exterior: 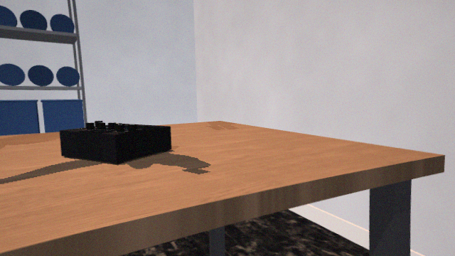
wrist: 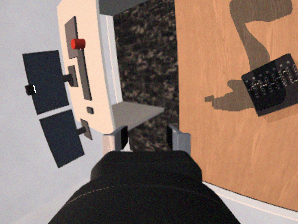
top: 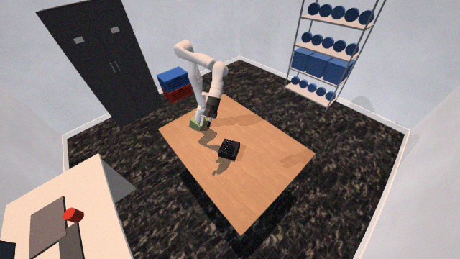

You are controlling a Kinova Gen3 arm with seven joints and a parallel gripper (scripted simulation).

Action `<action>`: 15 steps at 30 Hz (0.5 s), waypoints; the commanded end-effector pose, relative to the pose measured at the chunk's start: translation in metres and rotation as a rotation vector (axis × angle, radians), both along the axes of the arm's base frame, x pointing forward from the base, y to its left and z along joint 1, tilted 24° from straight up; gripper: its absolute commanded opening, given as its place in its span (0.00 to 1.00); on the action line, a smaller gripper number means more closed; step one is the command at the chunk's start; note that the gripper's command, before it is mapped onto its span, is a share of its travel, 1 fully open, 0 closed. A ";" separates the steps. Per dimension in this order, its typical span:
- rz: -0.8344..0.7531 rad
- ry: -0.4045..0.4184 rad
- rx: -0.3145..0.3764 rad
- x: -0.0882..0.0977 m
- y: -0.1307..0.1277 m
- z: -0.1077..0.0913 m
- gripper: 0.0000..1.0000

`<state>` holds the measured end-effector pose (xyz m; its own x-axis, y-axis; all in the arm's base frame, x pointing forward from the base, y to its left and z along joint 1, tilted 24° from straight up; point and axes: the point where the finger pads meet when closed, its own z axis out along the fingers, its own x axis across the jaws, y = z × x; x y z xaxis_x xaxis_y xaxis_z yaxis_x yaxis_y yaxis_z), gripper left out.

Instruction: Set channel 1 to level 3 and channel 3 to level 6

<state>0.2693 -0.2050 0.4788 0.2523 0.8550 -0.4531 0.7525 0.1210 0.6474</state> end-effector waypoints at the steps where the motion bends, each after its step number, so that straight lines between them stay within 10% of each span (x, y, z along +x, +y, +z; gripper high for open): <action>1: 0.025 0.021 0.013 0.006 0.007 -0.009 1.00; 15: 0.046 0.041 0.041 0.013 0.015 -0.021 1.00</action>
